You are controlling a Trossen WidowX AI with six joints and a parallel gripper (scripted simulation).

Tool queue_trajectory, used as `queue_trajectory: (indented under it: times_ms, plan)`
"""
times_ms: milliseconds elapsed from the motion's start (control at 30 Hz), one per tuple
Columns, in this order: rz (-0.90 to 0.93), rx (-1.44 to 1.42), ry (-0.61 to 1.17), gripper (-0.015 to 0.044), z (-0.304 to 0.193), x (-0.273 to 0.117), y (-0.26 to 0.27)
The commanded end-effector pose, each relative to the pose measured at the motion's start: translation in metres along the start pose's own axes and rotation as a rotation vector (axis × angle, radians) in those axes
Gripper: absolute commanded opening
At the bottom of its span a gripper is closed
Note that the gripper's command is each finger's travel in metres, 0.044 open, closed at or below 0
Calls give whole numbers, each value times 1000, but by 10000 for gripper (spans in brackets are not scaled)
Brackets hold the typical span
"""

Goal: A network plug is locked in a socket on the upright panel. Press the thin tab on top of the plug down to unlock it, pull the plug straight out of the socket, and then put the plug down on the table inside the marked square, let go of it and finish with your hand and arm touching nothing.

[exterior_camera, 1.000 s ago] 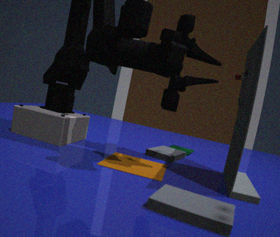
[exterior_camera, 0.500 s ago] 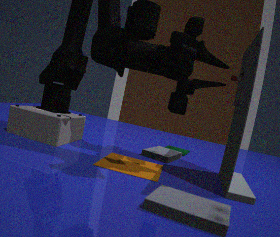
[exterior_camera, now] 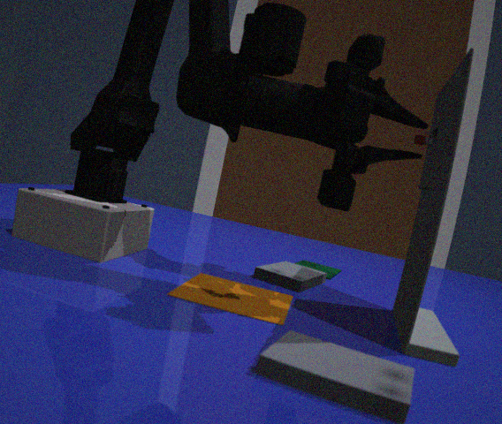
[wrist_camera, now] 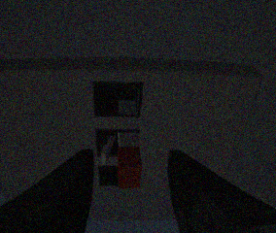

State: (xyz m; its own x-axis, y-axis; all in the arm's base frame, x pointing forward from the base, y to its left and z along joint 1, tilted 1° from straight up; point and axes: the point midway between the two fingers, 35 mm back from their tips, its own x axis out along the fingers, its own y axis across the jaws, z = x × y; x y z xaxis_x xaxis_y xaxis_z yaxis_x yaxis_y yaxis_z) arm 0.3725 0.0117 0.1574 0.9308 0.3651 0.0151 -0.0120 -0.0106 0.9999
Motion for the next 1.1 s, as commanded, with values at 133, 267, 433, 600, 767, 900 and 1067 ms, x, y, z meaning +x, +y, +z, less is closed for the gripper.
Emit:
queue_trajectory:
  times_ms: [133, 267, 433, 600, 767, 900, 1067]
  plan:
    - [8, -1, -3, 103, 1, 3, 2]
    - [8, -1, -3, 76, 1, 3, 2]
    - [8, -1, -3, 43, 1, 3, 2]
    - [8, -1, -3, 9, 1, 3, 2]
    - [8, -1, -3, 0, 1, 2, 2]
    - [8, -1, -3, 0, 1, 1, 2]
    - [7, -1, -3, 0, 0, -2, 2]
